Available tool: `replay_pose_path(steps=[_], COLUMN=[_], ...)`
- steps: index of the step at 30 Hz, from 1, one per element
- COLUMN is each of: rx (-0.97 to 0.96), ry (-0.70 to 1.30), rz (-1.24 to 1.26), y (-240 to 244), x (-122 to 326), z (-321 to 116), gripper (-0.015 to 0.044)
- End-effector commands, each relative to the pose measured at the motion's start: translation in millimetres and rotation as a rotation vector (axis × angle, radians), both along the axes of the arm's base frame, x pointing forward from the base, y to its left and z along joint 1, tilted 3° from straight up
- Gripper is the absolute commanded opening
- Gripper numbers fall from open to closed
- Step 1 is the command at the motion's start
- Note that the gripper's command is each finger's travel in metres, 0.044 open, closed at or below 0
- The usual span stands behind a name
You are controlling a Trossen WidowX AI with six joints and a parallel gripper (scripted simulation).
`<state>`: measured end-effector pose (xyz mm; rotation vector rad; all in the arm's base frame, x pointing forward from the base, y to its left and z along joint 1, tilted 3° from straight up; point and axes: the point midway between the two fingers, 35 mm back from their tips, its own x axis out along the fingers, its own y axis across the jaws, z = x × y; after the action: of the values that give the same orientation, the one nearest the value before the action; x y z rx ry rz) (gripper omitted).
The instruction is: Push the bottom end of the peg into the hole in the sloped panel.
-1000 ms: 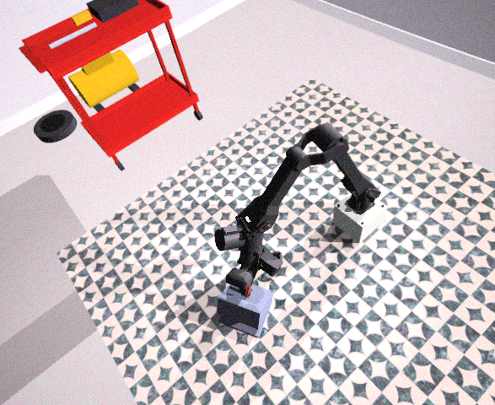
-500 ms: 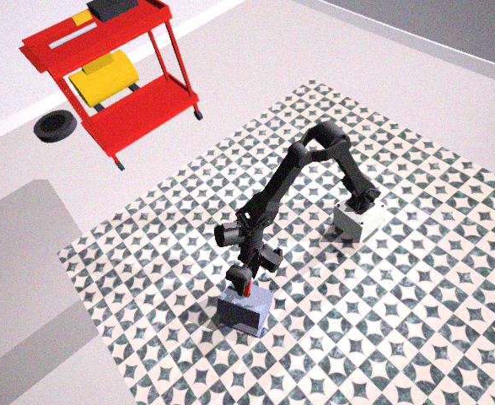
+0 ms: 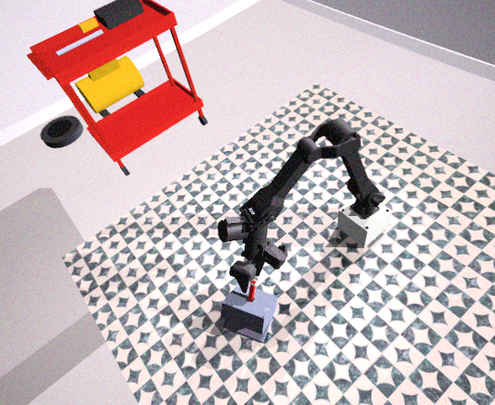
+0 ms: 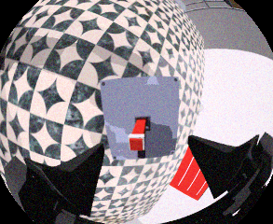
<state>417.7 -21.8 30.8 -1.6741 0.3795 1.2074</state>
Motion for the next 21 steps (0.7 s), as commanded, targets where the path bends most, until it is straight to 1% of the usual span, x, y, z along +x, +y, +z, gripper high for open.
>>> replay_pose_path(steps=[1,21], rx=[0.0,-0.001], ry=[-0.009,-0.004], rz=[0.003,-0.001], y=[-3.0,-14.1], x=[-3.0,-20.2], z=[10.1,38.5], gripper=[0.044,0.044])
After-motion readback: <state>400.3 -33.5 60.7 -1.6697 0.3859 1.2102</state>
